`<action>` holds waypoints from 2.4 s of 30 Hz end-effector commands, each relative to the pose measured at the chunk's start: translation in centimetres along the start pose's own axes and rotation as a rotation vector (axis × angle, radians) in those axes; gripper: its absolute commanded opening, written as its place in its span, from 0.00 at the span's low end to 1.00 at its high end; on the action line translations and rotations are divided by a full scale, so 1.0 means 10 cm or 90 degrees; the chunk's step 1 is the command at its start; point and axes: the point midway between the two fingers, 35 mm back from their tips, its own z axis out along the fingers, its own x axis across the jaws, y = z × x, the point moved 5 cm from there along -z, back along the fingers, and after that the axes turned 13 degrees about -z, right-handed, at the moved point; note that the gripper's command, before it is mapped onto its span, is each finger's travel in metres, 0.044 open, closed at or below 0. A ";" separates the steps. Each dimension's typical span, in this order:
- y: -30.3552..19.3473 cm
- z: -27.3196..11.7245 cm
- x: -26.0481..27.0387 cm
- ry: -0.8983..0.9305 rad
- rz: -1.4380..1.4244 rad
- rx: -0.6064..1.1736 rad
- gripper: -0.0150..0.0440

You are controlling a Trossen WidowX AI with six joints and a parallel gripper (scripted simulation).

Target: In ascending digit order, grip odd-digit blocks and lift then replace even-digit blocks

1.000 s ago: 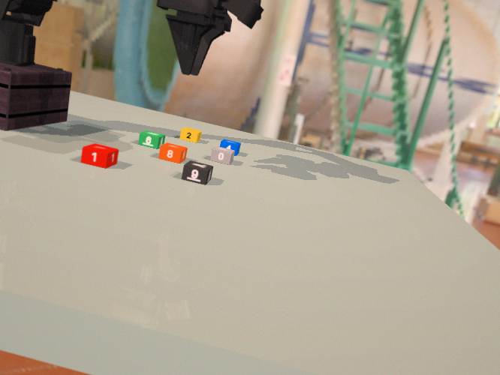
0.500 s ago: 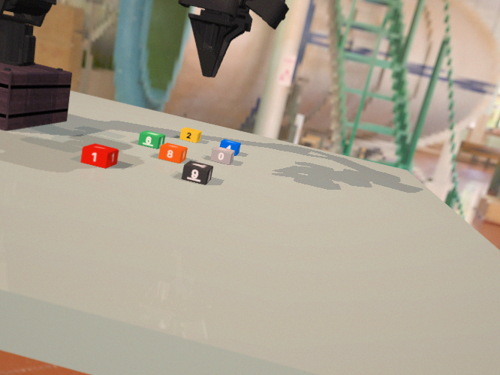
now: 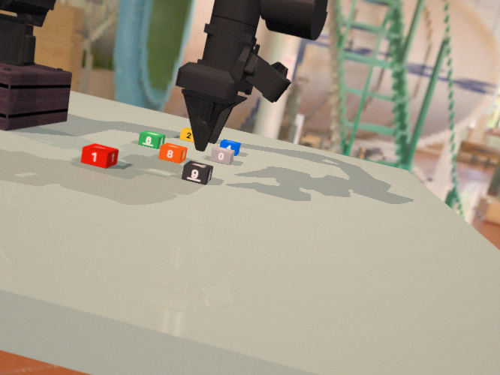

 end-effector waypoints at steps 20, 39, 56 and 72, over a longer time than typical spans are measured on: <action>0.03 0.26 -0.02 -0.006 -0.003 -0.013 0.93; 0.03 0.39 -0.02 -0.006 -0.003 -0.013 0.49; 0.03 0.39 -0.02 -0.006 -0.003 -0.013 0.46; 0.03 0.39 -0.02 -0.006 -0.003 -0.013 0.46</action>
